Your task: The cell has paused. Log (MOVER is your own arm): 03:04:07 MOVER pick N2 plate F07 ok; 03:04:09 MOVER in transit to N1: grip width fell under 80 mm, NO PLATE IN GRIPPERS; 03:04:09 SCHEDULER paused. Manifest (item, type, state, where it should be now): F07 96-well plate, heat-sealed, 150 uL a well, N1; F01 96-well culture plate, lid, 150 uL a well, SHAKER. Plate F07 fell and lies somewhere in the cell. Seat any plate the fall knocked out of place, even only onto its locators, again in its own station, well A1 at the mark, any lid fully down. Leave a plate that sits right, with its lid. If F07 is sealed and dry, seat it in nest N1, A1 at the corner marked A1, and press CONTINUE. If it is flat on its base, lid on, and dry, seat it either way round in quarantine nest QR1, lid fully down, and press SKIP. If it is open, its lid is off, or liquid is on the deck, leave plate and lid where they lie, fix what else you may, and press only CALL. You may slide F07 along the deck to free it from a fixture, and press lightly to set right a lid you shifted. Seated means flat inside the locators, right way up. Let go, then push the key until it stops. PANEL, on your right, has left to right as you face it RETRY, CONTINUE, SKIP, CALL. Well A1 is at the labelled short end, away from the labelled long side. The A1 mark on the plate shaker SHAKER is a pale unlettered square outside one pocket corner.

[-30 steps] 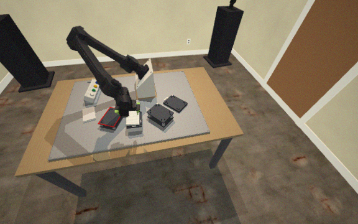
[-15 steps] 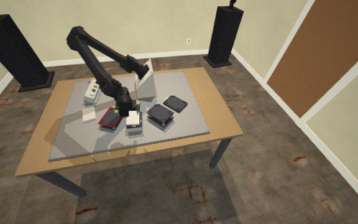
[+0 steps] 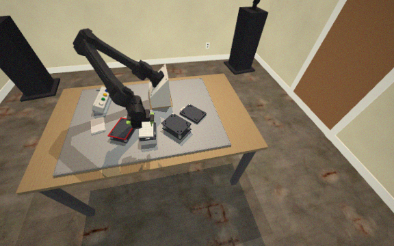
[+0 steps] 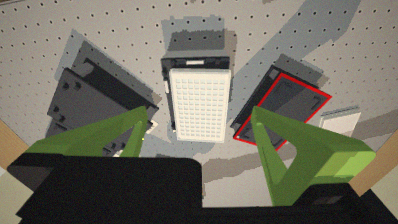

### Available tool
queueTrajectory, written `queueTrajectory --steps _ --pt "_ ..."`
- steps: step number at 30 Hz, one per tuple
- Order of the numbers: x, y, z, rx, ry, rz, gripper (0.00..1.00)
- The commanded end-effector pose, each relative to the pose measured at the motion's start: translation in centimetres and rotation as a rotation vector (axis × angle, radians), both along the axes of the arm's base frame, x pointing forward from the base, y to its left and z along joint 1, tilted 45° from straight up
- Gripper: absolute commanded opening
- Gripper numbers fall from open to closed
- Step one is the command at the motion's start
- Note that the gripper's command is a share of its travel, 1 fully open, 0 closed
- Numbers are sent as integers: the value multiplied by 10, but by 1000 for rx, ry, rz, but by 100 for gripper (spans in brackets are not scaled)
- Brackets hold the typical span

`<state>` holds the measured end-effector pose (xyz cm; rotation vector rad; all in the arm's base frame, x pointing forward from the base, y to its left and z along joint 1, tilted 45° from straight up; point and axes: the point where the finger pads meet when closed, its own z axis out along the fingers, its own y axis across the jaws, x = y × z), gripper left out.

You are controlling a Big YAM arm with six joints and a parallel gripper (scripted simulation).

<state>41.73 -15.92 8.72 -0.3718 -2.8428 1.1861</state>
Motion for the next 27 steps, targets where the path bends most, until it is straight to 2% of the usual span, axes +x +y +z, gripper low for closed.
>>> queueTrajectory --steps 1,11,12,16,18,27 --pt "13 3 12 -3 -26 20 100" --pt "13 3 12 -3 -26 20 100" --pt "0 11 13 -1 0 43 100" --pt "-18 20 17 -2 -15 30 100" --pt "-18 20 17 -2 -15 30 100" --pt "-59 36 25 0 -13 28 100"
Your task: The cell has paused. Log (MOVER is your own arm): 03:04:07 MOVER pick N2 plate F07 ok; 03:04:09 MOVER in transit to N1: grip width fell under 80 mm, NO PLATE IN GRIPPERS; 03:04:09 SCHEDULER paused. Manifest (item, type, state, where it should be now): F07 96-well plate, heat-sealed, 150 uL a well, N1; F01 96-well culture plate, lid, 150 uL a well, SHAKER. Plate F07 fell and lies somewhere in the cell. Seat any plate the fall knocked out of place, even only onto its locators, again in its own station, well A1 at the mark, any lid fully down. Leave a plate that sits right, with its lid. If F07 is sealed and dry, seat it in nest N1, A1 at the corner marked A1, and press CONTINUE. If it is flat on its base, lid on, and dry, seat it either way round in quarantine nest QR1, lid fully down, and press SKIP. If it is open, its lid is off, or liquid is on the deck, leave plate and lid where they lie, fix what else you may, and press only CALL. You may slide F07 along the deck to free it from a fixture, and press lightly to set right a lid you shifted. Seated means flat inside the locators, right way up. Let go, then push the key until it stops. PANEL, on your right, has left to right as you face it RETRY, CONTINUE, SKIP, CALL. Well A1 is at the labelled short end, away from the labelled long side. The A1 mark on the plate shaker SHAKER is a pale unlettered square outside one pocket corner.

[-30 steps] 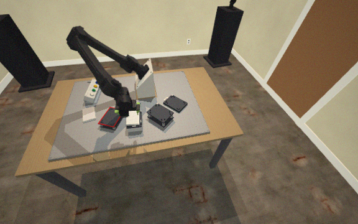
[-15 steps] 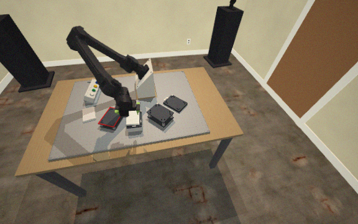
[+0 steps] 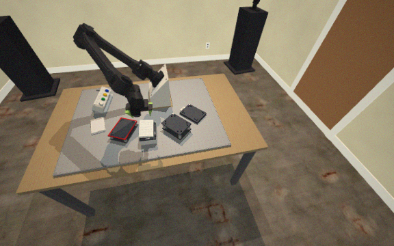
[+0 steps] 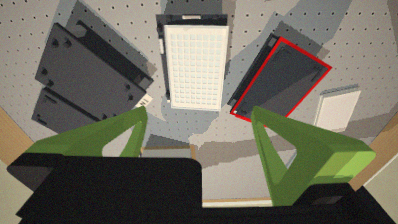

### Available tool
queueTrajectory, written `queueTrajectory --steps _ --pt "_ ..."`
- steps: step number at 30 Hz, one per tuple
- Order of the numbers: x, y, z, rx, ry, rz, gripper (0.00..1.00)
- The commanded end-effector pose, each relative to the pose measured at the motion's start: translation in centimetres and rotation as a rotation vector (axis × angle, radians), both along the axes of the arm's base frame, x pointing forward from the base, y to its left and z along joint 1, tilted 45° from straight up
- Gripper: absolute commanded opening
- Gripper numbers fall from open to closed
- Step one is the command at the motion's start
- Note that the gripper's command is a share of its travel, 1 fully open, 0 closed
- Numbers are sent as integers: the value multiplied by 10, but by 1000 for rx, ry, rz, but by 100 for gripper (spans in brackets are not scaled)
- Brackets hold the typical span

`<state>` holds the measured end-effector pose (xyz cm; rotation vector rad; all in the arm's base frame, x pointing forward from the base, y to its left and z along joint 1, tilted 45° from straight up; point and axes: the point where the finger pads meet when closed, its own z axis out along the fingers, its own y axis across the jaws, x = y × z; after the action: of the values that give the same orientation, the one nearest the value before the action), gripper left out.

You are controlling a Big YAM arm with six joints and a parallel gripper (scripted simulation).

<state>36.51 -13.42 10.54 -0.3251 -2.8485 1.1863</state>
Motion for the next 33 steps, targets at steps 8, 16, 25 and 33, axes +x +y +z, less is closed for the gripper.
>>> queueTrajectory --steps 8,16,25,33 --pt "-34 21 12 -1 -23 -1 100" --pt "-71 35 19 0 -21 -3 100" --pt "-102 48 26 1 -20 -5 100" --pt "-101 40 16 -4 -20 -34 100"
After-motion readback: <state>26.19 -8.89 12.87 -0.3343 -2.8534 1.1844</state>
